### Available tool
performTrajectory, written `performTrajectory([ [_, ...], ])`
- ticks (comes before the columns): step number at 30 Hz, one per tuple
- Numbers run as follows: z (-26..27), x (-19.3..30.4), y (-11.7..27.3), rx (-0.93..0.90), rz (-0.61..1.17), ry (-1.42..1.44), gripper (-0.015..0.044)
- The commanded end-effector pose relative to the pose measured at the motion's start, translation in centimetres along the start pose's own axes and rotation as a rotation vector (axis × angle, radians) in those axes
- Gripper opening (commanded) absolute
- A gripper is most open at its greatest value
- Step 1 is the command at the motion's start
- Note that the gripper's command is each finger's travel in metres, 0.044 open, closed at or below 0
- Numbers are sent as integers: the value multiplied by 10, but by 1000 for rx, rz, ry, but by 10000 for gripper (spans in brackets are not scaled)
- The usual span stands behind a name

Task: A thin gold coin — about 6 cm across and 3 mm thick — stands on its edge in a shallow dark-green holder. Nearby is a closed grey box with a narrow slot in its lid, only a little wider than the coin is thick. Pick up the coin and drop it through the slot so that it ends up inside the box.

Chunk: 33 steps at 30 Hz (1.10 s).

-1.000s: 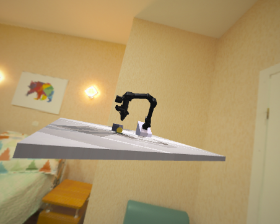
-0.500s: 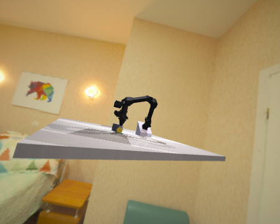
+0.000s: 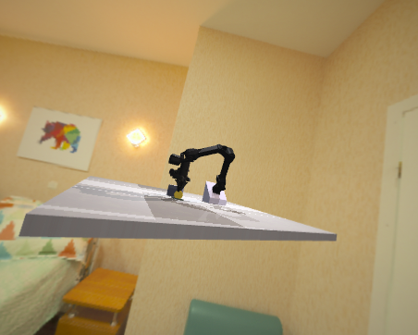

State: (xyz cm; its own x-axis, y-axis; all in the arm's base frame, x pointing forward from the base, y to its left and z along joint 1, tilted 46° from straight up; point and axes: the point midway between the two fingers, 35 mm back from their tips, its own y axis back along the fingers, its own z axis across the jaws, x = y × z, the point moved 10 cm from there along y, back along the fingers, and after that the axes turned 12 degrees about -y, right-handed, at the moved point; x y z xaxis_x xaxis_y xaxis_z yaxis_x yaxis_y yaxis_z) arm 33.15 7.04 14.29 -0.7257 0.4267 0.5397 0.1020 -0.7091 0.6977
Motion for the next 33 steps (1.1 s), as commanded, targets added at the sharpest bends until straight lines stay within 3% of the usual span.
performTrajectory([
  [1, 0, 0, -5, -5, 4, -5, 161],
  [23, -1, 1, -37, -8, 7, -5, 161],
  [28, -1, 1, -37, -8, 7, -5, 29],
  [33, -1, 1, -37, -8, 7, -5, 0],
])
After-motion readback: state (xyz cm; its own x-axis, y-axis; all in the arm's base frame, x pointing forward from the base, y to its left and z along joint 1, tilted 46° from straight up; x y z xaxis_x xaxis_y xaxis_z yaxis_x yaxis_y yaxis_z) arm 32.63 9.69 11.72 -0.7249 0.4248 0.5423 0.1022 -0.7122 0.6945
